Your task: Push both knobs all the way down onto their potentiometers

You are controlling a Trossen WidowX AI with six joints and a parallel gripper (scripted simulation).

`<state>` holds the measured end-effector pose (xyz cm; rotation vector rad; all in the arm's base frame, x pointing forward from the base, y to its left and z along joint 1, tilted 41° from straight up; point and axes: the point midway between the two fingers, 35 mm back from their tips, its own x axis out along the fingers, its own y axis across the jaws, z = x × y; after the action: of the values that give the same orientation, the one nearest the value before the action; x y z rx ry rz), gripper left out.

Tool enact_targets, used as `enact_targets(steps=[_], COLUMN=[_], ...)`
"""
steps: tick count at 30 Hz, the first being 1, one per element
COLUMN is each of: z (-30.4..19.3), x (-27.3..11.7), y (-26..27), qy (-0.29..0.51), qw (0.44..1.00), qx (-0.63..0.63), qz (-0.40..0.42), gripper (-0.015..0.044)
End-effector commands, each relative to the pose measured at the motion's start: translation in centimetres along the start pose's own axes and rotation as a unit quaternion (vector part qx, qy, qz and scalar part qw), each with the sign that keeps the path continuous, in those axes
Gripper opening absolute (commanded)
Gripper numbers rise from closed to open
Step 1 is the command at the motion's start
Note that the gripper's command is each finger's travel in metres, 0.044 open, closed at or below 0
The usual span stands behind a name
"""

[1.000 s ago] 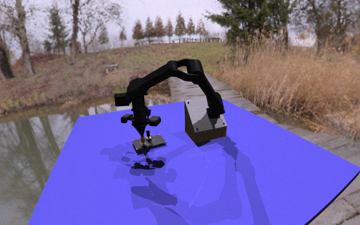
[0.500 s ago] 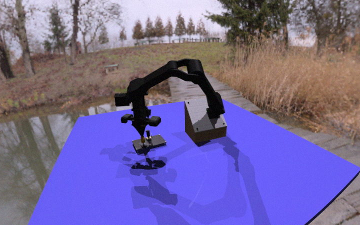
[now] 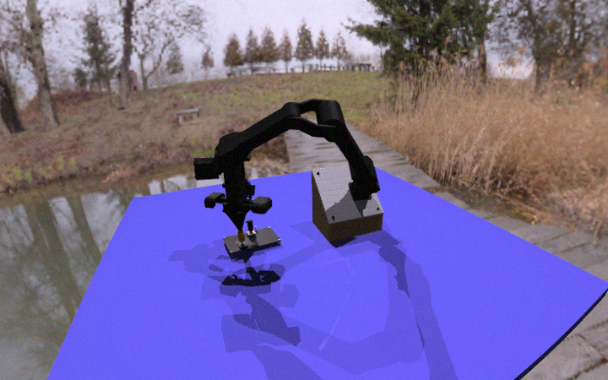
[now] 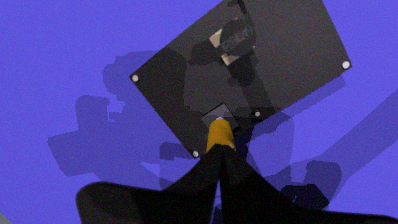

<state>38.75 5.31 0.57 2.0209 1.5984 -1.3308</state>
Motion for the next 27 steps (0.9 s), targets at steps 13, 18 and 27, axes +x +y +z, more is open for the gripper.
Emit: enact_targets(steps=[13, 18, 27], z=[-0.29, -0.29, -0.29], x=[1.39, 1.39, 1.77], y=[-0.02, -0.02, -0.02], qy=[-0.001, -0.001, -0.001], qw=[1.0, 1.0, 1.0], qx=[-0.007, -0.007, -0.007], qz=[-0.004, -0.004, -0.004], gripper=[0.0, 0.0, 0.0])
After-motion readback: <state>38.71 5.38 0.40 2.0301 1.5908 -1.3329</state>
